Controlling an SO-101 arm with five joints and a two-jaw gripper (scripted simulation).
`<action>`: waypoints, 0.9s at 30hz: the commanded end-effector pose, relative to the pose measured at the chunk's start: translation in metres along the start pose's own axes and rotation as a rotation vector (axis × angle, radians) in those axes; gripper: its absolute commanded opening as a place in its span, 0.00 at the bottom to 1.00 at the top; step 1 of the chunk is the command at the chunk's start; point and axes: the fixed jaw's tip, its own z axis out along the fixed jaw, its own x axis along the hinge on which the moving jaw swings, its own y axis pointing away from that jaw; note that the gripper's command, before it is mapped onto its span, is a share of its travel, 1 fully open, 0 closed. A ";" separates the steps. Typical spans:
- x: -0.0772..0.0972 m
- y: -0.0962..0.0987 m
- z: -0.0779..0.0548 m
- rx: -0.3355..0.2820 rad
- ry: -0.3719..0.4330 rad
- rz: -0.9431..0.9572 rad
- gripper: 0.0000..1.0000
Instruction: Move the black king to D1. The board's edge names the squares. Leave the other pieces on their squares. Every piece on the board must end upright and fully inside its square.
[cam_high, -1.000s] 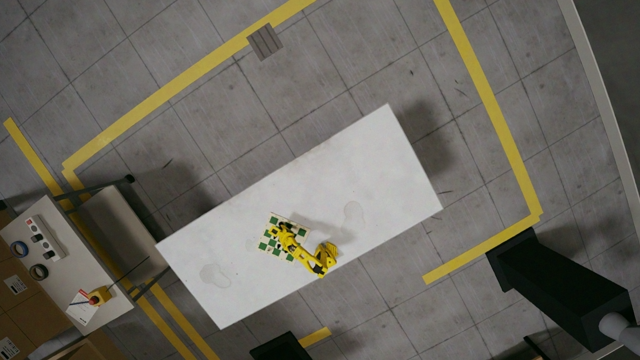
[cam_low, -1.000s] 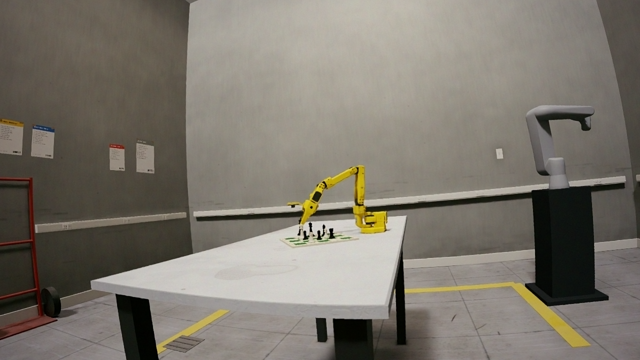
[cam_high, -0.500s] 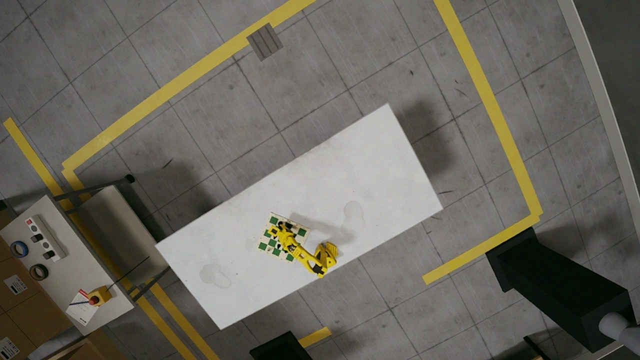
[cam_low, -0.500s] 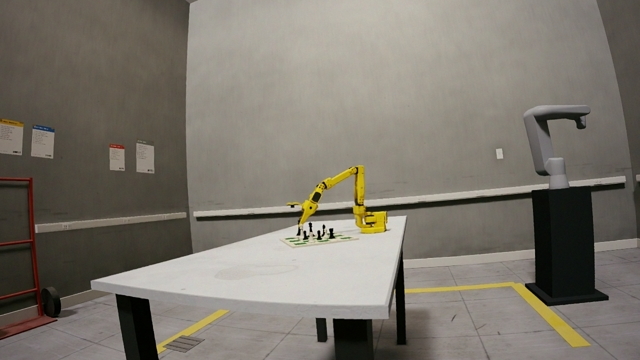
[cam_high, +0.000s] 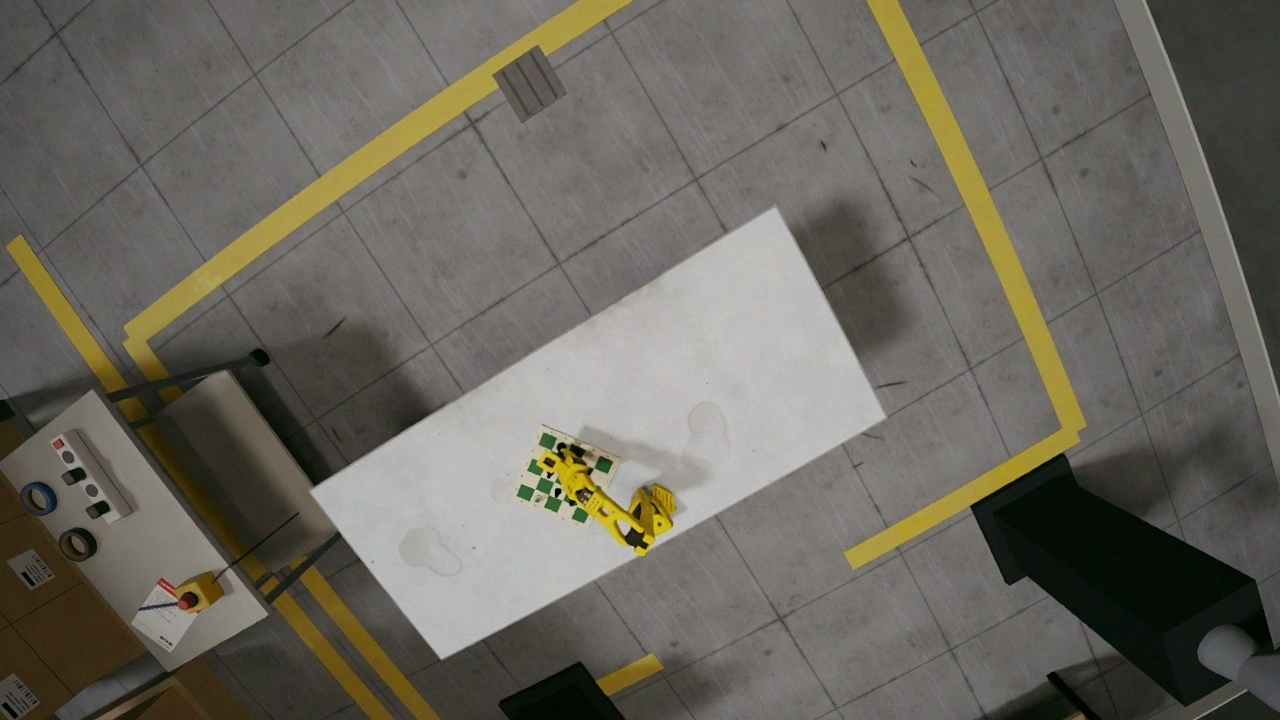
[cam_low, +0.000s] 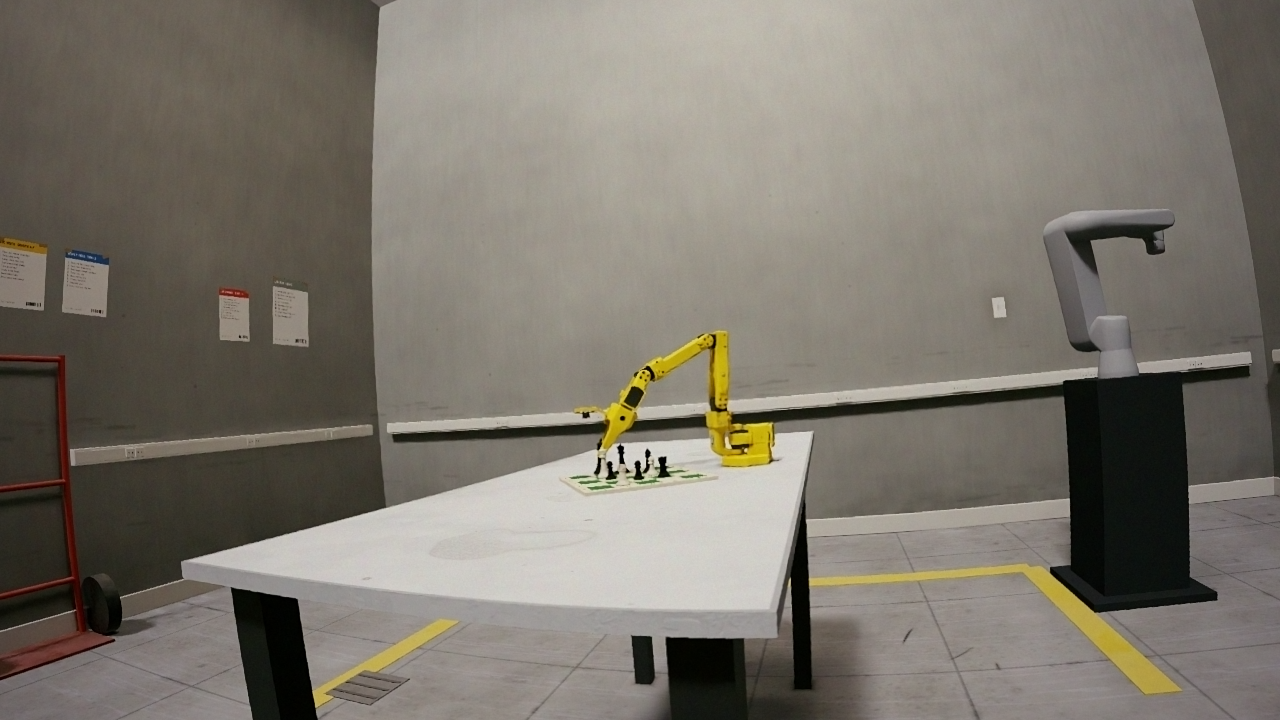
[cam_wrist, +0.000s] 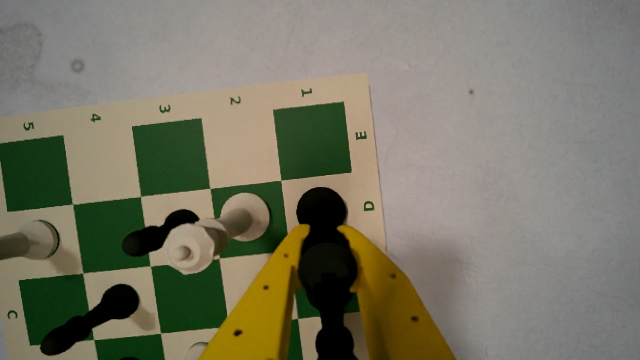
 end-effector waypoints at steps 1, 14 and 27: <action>0.008 -0.002 0.004 0.003 0.029 0.001 0.00; 0.008 -0.002 0.004 0.003 0.029 0.001 0.10; 0.008 -0.001 0.004 0.001 0.029 0.001 0.12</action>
